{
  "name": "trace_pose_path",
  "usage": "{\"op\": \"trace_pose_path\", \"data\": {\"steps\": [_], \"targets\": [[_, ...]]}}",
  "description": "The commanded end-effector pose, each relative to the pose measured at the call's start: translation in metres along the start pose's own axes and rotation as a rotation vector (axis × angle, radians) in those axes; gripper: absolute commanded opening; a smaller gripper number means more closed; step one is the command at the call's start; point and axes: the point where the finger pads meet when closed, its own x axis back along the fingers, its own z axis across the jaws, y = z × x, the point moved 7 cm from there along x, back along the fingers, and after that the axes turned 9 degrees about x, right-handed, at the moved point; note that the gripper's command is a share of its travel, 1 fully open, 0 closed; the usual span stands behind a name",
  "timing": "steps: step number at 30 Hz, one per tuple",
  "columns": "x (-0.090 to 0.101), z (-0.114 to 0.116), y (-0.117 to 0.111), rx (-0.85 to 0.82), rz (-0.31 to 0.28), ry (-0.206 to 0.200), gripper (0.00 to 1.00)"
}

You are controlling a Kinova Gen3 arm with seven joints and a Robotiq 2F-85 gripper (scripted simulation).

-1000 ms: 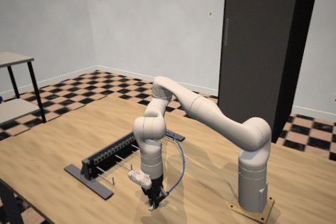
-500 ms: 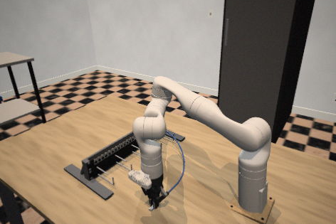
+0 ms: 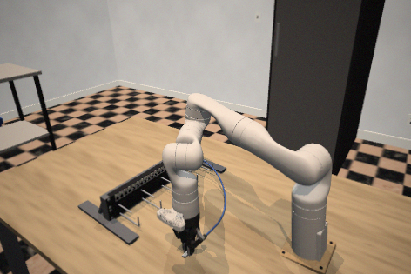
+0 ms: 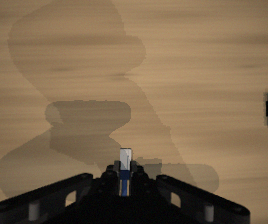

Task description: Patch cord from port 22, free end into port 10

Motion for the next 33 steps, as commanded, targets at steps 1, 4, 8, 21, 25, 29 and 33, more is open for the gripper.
{"op": "trace_pose_path", "data": {"steps": [1,4,8,21,25,29,33], "targets": [[-0.001,-0.001,-0.001,-0.003,0.003,0.001,0.0],[-0.001,-0.001,-0.001,-0.003,0.003,0.001,0.0],[0.0,-0.001,-0.001,-0.003,0.003,0.001,0.0],[0.01,-0.001,-0.001,-0.003,0.004,0.001,0.0],[0.017,-0.001,-0.001,-0.003,0.004,0.001,0.0],[0.024,-0.001,-0.001,-0.003,0.004,0.001,0.0],[0.027,-0.001,-0.001,-0.003,0.004,0.001,0.0]]}}
